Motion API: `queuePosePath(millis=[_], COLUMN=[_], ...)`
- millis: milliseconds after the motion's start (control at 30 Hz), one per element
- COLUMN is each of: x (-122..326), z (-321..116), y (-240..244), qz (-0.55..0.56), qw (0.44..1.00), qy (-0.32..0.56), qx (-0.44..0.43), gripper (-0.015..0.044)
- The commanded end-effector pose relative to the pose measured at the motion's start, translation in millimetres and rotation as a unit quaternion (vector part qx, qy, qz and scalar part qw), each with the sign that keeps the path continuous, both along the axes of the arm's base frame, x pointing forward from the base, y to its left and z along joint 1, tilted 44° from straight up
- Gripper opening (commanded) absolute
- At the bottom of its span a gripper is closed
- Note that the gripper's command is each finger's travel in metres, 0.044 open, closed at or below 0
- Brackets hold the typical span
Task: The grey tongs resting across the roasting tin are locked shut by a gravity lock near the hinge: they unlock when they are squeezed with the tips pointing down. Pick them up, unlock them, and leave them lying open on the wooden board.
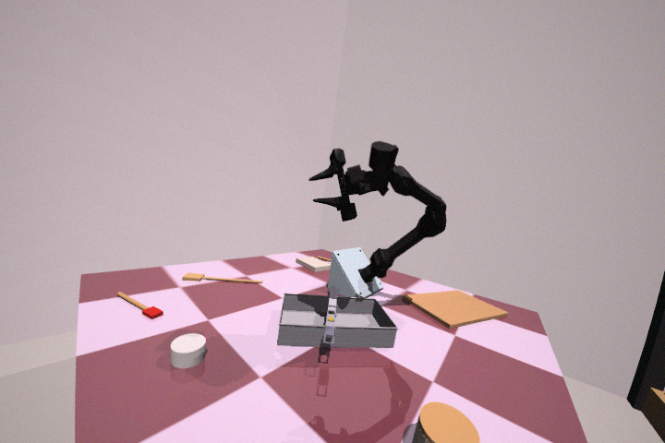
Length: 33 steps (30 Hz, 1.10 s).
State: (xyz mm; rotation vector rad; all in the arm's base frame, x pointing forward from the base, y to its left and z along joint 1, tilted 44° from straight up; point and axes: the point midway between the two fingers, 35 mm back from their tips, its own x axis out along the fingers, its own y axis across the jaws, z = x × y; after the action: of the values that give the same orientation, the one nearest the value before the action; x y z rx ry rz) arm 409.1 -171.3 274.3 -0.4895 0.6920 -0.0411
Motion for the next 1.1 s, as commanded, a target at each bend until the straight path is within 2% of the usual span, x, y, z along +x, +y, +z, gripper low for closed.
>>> queuePosePath(millis=[0,200,433,1067], x=[4,-10,-51,-50], z=[-35,-78,-120,-133], y=[68,154,241,247], qz=[0.078,0.175,0.272,0.280], qw=[0.995,0.972,0.928,0.923], qy=[0.046,0.115,0.203,0.211], qx=[0.050,0.104,0.152,0.156], gripper=[0.0260,0.0260,0.0260,0.0260])
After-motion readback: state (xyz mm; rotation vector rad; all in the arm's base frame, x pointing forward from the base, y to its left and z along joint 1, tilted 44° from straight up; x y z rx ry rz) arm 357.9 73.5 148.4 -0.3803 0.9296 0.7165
